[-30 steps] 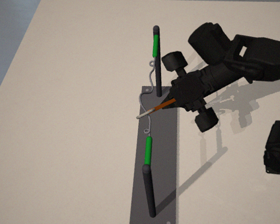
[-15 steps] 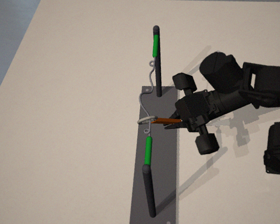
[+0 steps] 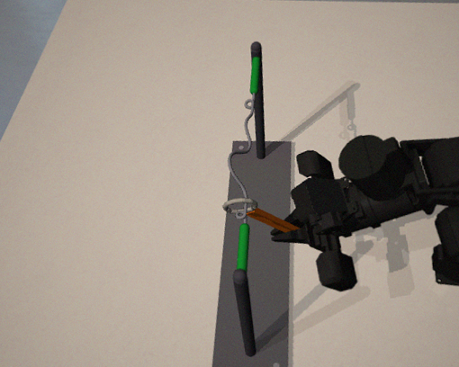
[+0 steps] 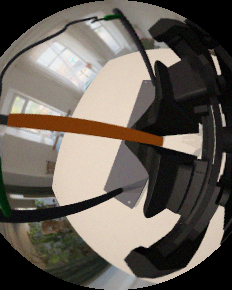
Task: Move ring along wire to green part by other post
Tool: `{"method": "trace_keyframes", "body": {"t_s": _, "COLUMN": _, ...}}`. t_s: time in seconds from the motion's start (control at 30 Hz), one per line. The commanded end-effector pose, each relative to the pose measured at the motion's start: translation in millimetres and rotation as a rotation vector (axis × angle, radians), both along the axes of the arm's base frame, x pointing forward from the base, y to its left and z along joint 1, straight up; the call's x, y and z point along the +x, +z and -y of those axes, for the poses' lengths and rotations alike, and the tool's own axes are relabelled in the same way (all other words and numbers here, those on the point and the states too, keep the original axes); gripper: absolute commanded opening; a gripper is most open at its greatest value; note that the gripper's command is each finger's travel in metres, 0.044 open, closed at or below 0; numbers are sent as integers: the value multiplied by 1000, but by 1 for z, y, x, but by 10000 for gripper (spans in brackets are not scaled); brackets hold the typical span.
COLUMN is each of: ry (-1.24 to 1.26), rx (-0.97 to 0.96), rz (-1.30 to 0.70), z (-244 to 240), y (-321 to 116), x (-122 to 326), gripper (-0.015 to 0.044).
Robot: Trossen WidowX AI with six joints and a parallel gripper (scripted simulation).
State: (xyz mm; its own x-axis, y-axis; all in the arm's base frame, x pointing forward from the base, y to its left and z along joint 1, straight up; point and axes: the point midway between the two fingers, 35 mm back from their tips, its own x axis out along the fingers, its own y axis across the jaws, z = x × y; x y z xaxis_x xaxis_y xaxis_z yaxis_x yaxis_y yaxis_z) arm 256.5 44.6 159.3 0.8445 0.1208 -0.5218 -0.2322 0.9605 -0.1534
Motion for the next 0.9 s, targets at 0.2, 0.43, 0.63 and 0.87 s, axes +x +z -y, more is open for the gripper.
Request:
{"method": "trace_keyframes", "body": {"t_s": 0.2, "ry": -94, "rx": 136, "rz": 18, "z": -29, "y": -3, "x": -3, "gripper": -150}}
{"method": "trace_keyframes", "body": {"t_s": 0.43, "ry": -116, "rx": 190, "rz": 23, "z": -46, "y": -6, "x": -6, "gripper": -150}}
{"method": "trace_keyframes", "body": {"t_s": 0.63, "ry": -114, "rx": 198, "rz": 23, "z": -52, "y": -7, "x": -8, "gripper": -150}}
{"method": "trace_keyframes", "body": {"t_s": 0.87, "ry": -110, "rx": 203, "rz": 24, "z": -60, "y": -8, "x": -8, "gripper": -150}}
